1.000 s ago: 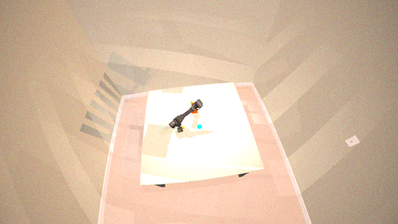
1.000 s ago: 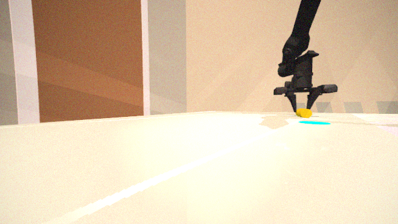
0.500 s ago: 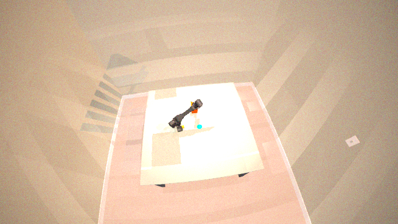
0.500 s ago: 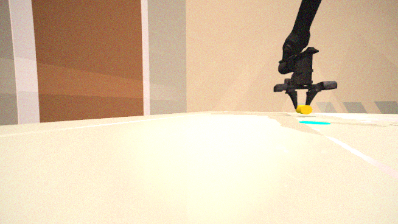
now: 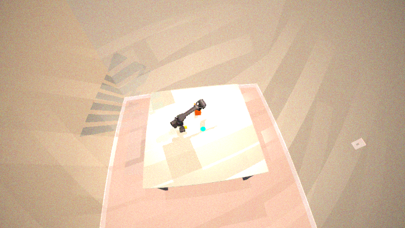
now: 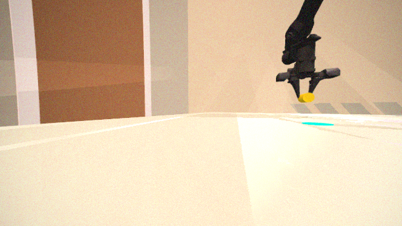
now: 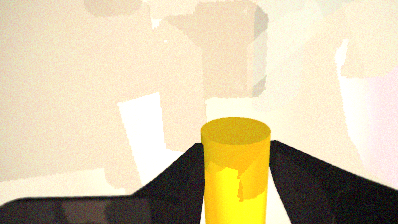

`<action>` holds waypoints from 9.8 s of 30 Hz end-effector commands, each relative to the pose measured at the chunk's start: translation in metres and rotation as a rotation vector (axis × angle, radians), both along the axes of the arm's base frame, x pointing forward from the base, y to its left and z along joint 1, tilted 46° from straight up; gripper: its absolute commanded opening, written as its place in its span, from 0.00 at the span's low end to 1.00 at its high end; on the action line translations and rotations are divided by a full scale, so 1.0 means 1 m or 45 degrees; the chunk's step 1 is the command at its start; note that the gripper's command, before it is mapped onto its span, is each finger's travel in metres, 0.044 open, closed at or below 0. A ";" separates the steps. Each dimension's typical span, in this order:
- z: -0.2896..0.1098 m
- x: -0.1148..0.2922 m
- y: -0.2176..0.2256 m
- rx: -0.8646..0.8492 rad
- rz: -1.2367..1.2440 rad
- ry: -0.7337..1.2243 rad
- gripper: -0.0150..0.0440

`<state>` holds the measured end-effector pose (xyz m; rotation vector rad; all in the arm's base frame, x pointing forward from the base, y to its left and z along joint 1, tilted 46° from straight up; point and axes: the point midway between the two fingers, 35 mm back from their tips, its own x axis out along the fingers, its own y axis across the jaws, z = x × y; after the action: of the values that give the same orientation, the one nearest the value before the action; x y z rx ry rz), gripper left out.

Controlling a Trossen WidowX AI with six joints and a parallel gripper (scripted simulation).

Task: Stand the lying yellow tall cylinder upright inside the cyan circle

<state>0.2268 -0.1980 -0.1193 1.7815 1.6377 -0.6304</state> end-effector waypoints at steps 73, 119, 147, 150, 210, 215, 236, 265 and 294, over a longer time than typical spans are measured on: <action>0.180 0.020 0.077 -0.102 0.699 -0.674 0.43; 0.213 0.001 0.131 -0.290 0.998 -0.833 0.43; 0.210 -0.009 0.139 -0.499 1.039 -0.775 0.43; 0.210 -0.010 0.140 -0.522 1.040 -0.770 0.43; 0.204 -0.022 0.147 -0.999 0.959 -0.750 0.43; 0.204 -0.022 0.147 -1.038 0.942 -0.755 0.43; 0.204 -0.024 0.147 -1.195 0.855 -0.788 0.43; 0.205 -0.024 0.146 -1.389 0.692 -0.864 0.43; 0.208 -0.022 0.144 -1.546 0.482 -0.973 0.43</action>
<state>0.2054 -0.0534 0.0910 0.6242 0.7108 -0.4747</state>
